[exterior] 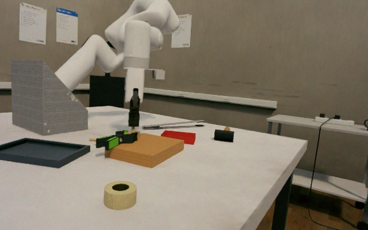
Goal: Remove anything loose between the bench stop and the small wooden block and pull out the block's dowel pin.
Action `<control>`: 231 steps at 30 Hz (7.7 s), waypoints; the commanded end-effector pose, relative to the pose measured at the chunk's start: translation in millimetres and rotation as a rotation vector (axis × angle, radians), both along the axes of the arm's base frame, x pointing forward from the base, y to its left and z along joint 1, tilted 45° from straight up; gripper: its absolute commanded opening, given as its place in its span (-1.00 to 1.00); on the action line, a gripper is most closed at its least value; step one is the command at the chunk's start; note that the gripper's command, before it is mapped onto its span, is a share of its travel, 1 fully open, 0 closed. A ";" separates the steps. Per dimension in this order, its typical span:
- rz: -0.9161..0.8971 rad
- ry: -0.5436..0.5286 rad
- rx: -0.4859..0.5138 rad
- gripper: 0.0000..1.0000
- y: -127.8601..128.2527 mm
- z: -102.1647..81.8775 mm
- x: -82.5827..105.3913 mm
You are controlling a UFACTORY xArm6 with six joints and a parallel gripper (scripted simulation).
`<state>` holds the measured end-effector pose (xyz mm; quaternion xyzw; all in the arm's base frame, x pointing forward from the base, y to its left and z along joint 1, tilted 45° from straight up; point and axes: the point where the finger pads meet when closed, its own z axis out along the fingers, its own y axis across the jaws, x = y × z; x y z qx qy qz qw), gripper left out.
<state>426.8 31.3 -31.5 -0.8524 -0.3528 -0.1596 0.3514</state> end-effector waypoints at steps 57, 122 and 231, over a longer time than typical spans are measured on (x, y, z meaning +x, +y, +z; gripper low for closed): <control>-0.144 0.141 0.004 -1.00 -1.6 1.3 1.1; -0.273 0.271 0.009 -1.00 -1.7 1.4 1.1; -0.319 0.318 0.011 -1.00 -1.9 1.7 1.1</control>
